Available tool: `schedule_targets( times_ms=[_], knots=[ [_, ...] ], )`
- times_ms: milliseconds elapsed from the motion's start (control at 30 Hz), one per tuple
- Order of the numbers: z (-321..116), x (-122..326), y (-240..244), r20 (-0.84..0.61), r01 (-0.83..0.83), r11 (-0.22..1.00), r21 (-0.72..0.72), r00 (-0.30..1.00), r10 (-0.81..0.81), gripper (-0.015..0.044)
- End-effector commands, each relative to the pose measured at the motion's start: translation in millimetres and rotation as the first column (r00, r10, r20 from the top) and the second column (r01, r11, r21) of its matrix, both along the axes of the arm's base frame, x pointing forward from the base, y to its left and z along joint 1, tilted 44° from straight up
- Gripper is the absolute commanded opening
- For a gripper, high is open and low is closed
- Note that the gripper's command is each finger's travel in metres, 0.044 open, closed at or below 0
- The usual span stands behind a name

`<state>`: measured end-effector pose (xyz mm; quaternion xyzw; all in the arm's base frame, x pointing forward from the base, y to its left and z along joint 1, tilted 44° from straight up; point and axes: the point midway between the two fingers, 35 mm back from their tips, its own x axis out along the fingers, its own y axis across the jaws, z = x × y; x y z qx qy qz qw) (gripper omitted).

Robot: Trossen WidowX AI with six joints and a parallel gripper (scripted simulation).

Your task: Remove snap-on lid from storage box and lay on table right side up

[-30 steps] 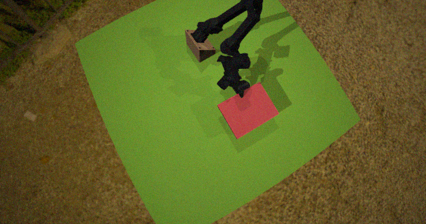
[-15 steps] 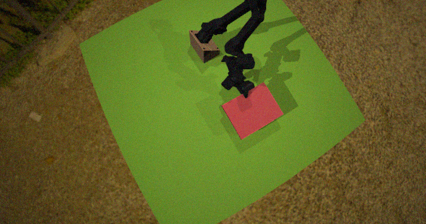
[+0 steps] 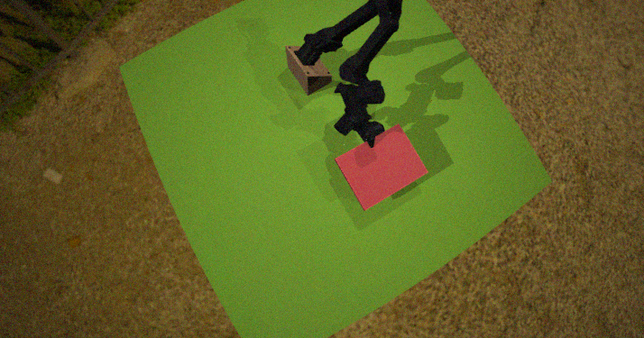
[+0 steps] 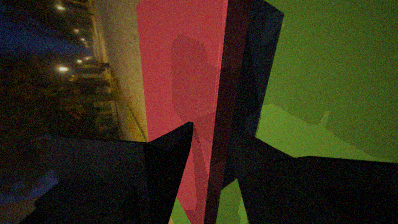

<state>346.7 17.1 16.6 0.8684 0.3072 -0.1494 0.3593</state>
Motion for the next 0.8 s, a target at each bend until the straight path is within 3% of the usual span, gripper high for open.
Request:
schedule_targets(
  times_ms=[0, 767],
  knots=[
    [2.3, 0.2, -2.5, 0.004, 0.002, 1.0, 0.0, 1.0, -0.002, 0.0],
    [5.9, -0.1, -5.5, 0.004, 0.002, 1.0, 0.0, 1.0, -0.002, 0.0]
  ],
)
